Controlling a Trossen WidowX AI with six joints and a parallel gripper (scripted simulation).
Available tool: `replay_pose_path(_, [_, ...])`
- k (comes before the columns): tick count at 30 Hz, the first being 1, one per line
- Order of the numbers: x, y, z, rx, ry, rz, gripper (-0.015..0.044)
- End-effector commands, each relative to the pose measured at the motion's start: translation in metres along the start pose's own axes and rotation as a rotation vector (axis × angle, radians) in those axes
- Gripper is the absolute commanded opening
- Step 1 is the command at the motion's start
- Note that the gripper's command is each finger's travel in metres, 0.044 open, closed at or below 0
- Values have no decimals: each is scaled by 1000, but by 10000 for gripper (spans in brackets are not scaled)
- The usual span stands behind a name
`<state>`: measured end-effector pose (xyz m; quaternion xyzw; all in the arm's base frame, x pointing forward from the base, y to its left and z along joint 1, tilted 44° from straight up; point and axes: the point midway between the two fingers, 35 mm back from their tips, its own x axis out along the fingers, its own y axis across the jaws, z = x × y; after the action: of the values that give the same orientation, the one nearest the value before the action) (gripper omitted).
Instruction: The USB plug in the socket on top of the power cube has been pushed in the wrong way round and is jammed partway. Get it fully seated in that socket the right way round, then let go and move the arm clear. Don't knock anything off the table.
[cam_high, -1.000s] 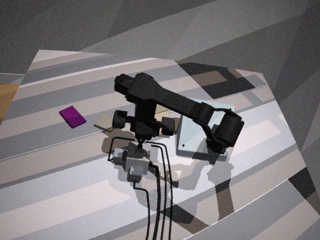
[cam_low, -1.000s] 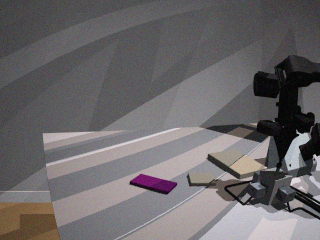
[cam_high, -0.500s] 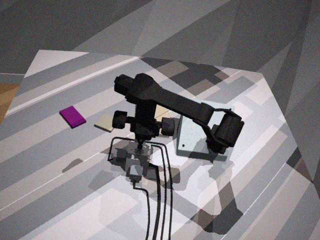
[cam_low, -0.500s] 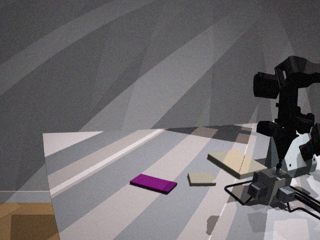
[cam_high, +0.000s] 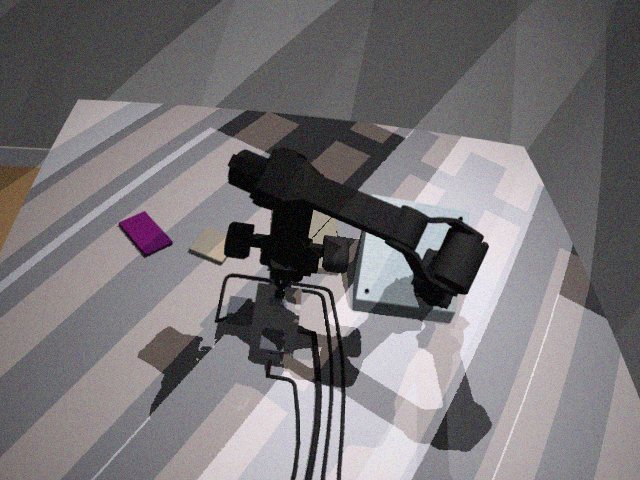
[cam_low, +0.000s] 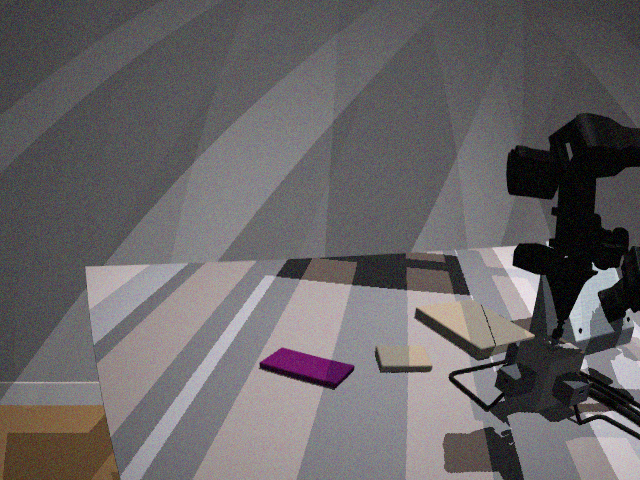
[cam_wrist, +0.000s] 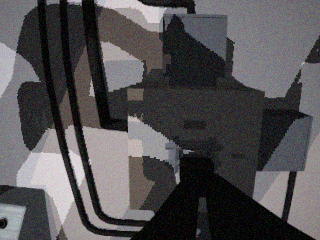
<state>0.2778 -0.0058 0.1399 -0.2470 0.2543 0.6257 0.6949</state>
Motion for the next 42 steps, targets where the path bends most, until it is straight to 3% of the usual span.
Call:
replay_pose_path(1, [1, 0, 0, 2, -2, -3, 0])
replay_pose_path(42, [6, 0, 0, 2, -2, -3, 0])
